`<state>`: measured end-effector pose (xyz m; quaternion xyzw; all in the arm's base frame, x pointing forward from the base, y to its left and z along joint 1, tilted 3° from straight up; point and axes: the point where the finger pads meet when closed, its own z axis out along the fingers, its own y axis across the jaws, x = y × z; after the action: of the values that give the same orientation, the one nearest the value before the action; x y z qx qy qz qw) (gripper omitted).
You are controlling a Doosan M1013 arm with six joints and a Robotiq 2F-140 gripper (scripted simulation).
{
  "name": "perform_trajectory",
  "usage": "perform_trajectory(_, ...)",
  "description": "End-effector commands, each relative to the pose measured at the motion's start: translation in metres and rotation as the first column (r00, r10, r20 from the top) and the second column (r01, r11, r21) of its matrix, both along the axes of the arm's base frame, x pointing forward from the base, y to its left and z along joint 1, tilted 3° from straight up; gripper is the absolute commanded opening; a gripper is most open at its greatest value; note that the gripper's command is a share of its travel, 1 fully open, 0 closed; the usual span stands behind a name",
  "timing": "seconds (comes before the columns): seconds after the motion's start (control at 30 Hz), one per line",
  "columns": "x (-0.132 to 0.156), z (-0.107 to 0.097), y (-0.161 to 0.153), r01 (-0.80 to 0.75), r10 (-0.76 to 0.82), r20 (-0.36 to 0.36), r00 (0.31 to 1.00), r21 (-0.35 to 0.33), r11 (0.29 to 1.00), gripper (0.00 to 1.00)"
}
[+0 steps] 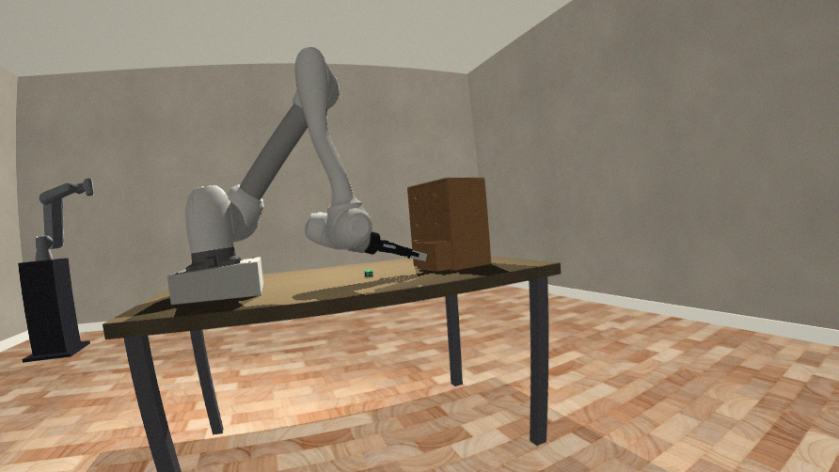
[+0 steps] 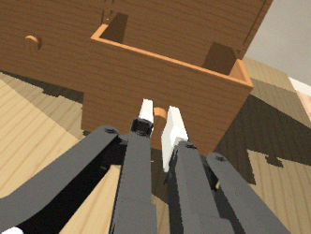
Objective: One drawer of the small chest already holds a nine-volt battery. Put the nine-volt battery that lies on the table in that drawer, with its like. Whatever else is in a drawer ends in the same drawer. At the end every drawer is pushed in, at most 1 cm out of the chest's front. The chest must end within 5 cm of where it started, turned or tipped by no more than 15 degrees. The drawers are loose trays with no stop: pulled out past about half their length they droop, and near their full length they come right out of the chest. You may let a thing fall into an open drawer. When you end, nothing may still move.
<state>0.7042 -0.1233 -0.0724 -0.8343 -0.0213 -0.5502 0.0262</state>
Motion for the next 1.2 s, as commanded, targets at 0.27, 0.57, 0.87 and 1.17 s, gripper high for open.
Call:
perform_trajectory(0.27,0.000,0.000,0.000,0.000,0.000,0.000,1.000,0.000,1.000,0.15)
perform_trajectory(0.57,0.000,0.000,0.000,0.000,0.000,0.000,1.000,0.000,1.000,0.20)
perform_trajectory(0.87,-0.021,0.001,-0.001,0.000,0.000,0.000,1.000,0.000,1.000,0.20)
perform_trajectory(1.17,-0.048,0.003,-0.003,0.000,0.000,0.000,1.000,0.000,1.000,0.20)
